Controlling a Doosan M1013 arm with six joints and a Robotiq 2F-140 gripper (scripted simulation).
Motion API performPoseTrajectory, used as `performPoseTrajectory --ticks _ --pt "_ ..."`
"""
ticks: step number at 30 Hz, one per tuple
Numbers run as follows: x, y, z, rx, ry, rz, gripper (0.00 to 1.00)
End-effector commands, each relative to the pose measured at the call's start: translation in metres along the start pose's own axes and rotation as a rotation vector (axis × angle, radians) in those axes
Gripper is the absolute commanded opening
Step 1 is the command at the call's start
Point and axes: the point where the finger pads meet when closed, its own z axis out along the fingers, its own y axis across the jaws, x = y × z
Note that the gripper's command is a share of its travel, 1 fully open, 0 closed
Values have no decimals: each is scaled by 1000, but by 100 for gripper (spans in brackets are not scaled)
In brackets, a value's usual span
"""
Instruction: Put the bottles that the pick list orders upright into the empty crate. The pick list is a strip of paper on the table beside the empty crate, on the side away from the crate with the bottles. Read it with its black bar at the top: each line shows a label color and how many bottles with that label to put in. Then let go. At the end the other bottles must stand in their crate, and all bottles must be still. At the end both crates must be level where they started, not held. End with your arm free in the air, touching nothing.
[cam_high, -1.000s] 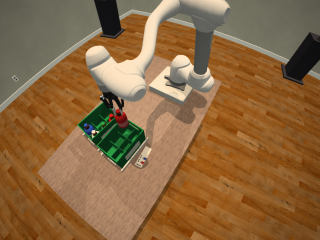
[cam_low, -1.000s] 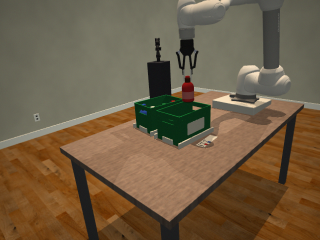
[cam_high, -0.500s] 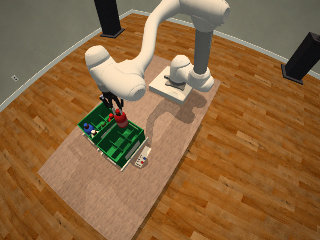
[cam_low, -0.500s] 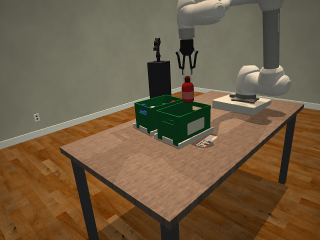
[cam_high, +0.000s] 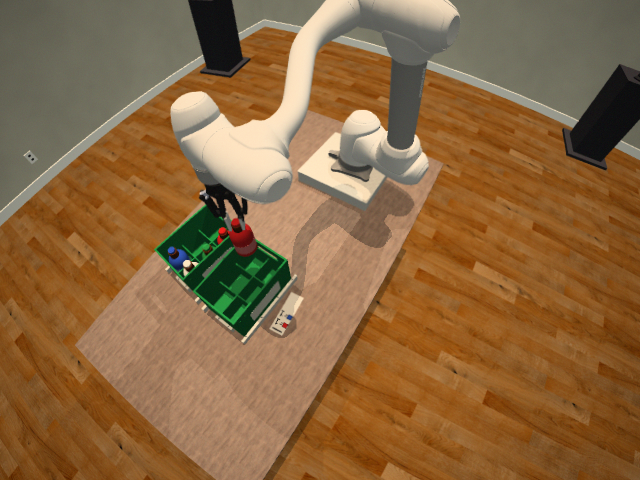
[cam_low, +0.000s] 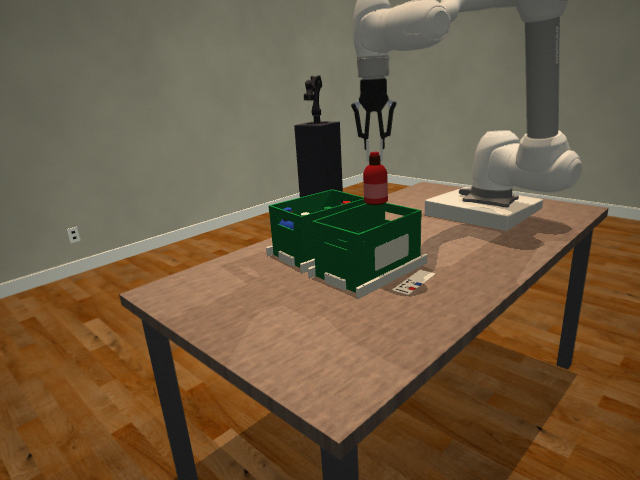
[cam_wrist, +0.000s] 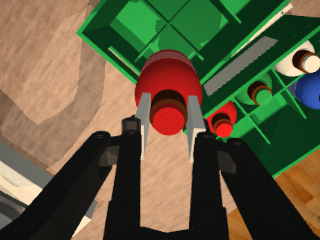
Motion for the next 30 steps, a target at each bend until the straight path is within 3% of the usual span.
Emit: performPoseTrajectory --ticks 1,30 --pt "0 0 2 0 0 0 0" --pt "0 0 27 0 0 0 0"
